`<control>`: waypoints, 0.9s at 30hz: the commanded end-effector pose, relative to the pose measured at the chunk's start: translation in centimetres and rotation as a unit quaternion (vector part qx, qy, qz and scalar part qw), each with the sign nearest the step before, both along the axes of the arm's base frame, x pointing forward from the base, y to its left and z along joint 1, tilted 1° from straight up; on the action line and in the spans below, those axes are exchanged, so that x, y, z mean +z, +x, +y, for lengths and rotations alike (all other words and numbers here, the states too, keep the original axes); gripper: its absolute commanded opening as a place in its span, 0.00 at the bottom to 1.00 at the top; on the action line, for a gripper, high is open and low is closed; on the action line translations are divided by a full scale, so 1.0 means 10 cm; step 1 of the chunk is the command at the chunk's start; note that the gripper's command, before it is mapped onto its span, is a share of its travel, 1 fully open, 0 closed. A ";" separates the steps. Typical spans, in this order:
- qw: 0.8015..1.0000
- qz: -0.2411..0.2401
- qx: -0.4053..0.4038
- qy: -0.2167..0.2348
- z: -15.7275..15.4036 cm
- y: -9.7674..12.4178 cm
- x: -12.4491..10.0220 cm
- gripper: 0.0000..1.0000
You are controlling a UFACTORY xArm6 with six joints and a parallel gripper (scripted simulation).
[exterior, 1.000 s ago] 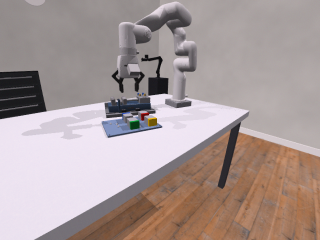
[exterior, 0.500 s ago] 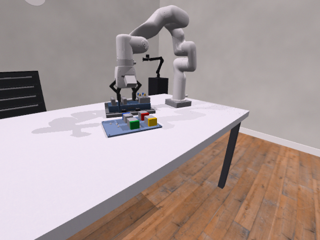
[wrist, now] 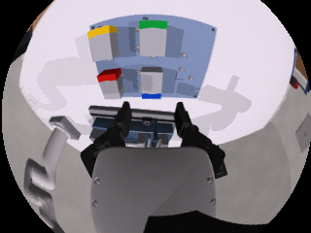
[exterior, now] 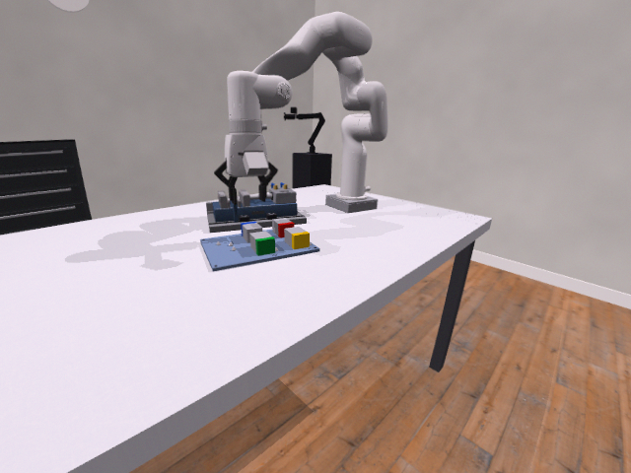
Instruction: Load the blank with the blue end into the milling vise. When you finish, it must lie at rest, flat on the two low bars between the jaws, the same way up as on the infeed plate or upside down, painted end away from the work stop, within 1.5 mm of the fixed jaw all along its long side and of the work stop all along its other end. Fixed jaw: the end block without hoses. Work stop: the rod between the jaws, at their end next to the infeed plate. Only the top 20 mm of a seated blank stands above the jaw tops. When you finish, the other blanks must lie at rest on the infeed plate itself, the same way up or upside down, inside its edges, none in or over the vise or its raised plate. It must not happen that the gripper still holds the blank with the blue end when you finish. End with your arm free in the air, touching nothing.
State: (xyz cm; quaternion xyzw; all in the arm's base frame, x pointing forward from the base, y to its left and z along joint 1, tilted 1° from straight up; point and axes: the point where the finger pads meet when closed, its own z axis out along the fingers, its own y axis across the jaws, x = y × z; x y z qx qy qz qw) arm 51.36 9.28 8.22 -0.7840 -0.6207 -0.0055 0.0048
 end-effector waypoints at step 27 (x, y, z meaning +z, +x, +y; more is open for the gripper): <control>1.000 -0.002 0.000 0.000 0.03 0.00 0.10 0.76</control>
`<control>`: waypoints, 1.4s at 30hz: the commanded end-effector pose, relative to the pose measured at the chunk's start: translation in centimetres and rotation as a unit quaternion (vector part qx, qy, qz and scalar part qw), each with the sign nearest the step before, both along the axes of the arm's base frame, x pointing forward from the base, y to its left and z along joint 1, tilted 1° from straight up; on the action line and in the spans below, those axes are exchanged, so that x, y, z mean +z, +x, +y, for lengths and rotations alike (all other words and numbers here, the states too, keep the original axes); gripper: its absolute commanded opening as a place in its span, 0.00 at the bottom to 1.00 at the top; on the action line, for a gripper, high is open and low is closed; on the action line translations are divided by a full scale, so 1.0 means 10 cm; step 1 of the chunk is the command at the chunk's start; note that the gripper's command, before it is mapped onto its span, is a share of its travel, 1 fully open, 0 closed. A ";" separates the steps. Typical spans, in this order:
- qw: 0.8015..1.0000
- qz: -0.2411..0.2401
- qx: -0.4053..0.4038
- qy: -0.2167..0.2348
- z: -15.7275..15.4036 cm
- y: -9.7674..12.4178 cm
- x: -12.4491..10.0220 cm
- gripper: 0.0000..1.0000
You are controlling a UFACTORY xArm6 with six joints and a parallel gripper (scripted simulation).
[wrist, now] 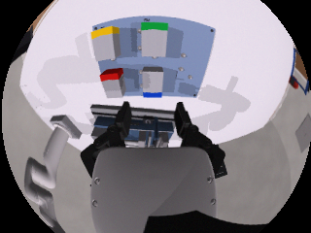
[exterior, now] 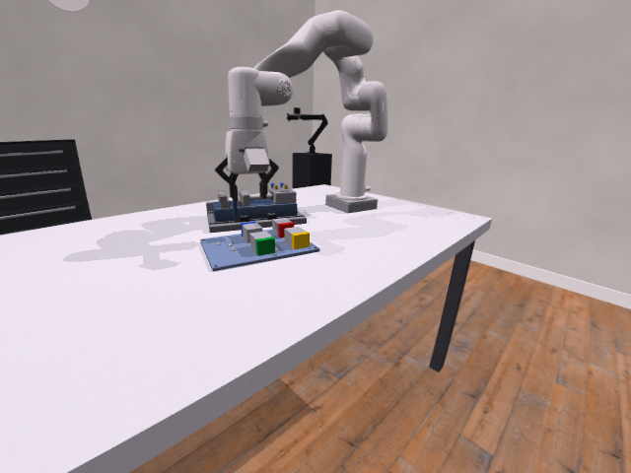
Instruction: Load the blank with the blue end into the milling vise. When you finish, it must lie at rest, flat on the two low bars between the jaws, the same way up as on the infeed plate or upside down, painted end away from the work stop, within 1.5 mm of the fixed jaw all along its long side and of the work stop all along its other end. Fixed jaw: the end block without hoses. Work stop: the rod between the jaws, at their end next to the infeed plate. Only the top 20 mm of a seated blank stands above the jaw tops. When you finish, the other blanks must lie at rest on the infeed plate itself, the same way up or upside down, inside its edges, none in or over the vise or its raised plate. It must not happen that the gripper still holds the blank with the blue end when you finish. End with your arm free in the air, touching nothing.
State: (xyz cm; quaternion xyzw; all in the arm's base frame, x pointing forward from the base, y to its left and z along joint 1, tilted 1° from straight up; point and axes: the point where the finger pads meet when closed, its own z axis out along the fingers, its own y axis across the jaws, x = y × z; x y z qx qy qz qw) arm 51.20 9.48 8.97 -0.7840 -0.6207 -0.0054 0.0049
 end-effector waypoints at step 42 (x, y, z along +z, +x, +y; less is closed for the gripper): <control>1.000 -0.002 0.000 0.000 0.02 0.01 -0.24 0.76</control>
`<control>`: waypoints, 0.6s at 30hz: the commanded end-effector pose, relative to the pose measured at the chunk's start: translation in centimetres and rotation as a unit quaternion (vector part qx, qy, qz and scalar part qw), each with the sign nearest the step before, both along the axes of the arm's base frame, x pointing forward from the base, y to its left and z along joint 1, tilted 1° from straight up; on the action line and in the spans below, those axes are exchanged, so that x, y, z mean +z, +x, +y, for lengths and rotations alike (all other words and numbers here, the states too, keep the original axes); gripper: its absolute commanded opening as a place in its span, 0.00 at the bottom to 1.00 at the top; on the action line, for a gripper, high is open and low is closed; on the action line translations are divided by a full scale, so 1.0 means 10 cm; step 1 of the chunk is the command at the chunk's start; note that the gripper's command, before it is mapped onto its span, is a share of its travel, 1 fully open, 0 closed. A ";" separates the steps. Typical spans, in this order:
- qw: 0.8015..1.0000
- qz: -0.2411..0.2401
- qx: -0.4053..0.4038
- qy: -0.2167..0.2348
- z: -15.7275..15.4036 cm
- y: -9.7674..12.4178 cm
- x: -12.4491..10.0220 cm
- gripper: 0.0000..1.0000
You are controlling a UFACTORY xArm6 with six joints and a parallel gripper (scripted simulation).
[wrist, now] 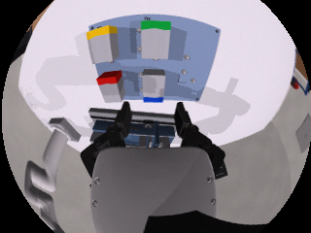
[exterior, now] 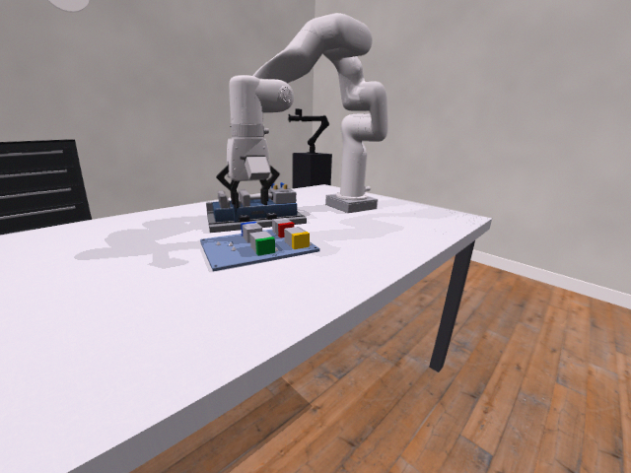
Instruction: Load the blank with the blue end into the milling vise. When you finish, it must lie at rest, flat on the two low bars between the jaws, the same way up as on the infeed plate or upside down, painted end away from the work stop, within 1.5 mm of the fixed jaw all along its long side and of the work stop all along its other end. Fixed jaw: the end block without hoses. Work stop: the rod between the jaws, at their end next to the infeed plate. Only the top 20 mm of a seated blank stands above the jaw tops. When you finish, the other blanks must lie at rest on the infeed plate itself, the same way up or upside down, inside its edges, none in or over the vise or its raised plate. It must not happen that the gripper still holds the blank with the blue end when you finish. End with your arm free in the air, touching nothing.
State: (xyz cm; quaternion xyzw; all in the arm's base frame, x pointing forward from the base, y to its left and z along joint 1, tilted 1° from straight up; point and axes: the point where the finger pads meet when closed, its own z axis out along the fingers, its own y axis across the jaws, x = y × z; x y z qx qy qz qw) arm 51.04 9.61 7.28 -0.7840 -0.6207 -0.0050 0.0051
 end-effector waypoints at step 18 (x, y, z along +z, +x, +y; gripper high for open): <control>1.000 -0.003 0.000 0.001 0.01 0.02 -0.52 0.76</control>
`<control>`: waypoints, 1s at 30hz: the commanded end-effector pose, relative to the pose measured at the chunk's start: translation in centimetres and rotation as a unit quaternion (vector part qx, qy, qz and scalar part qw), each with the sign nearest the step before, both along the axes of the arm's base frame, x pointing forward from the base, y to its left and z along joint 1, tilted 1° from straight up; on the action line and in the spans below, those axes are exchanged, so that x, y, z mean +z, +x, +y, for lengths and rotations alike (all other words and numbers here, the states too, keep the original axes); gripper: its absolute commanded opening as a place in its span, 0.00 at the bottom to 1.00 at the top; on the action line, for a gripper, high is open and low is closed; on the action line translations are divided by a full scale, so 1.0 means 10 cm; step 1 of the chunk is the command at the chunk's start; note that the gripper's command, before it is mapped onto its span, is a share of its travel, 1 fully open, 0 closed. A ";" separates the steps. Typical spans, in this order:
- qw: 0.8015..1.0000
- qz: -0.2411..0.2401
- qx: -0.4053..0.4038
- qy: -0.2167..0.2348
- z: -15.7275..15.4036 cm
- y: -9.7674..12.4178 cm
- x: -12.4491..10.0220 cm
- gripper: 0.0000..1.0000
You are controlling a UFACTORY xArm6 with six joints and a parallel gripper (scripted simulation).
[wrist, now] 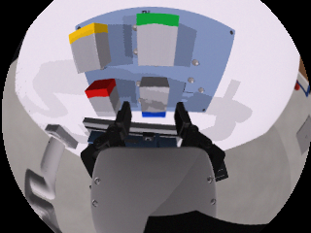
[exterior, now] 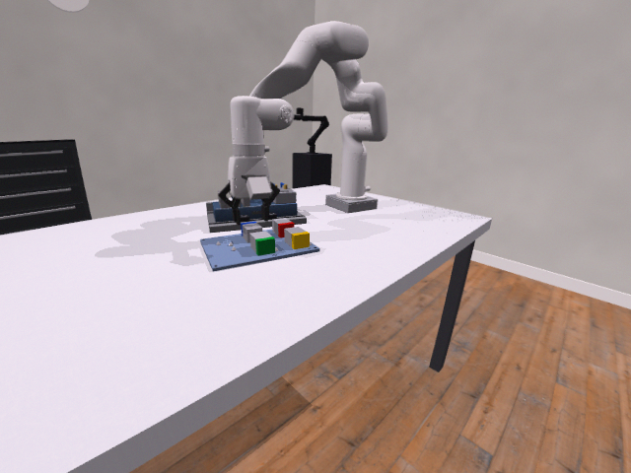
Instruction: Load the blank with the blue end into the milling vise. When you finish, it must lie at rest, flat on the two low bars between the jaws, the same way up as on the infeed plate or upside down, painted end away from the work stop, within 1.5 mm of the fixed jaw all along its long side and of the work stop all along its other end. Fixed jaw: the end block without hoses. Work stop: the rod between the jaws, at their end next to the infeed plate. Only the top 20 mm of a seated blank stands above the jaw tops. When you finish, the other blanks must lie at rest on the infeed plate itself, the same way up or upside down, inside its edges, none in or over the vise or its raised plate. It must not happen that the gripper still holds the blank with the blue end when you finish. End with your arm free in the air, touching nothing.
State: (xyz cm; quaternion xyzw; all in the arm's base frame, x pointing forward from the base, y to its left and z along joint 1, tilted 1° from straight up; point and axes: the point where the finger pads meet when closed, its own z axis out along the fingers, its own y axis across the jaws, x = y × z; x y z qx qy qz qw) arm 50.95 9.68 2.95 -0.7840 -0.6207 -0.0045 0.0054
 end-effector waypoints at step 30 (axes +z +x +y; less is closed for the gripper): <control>1.000 -0.003 0.000 0.001 0.01 0.03 -0.10 0.76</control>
